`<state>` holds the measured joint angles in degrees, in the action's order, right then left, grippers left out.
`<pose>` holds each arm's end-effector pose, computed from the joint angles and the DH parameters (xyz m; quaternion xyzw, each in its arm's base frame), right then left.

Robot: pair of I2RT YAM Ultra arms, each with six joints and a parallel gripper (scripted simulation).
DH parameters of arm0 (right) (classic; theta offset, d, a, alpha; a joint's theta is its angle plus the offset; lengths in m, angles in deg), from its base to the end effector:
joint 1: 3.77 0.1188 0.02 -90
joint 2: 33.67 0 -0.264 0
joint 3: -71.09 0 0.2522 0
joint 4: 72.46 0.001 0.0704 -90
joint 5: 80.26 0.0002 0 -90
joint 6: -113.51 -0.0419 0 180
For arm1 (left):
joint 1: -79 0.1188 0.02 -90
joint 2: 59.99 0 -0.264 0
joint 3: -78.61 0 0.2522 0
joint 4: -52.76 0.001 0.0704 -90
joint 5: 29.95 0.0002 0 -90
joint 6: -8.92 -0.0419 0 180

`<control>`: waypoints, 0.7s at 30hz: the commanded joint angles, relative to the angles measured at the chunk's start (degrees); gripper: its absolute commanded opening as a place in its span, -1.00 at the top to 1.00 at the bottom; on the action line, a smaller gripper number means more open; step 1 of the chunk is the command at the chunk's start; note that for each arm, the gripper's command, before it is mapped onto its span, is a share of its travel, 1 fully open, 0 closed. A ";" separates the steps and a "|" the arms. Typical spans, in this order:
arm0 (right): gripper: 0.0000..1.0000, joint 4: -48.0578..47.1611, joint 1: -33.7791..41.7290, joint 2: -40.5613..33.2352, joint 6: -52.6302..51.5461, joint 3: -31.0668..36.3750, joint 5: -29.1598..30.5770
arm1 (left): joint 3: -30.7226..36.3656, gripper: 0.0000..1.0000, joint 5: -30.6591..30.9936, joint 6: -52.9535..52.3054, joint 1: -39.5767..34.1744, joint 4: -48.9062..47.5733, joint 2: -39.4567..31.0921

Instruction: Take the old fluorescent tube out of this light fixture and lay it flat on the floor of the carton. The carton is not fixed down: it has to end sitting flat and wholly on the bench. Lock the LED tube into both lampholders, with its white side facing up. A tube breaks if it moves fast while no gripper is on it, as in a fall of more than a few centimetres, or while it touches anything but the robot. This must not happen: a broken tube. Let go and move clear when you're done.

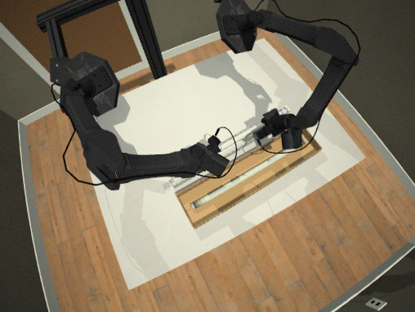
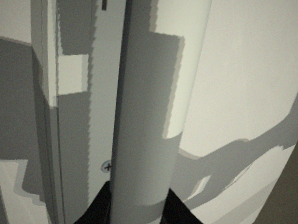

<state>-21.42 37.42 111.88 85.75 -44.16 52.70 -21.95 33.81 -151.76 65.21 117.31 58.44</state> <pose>0.3722 0.2891 0.0410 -0.7112 0.5966 -0.3718 0.0024 0.3929 -0.0763 0.1665 -0.6421 -0.7296 -0.2298 0.0513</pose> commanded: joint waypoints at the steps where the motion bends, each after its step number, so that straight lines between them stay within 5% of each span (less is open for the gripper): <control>1: 0.78 -1.79 1.48 1.63 -0.71 -2.09 0.10 | -2.11 0.78 0.29 0.40 -1.29 -1.82 0.46; 21: 0.78 4.97 0.41 2.48 -2.11 -5.64 -1.95 | -4.93 0.78 1.71 0.79 -0.73 2.09 1.97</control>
<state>-16.75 37.13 113.30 84.42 -47.88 51.78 -24.92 34.08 -150.97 65.28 120.63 60.23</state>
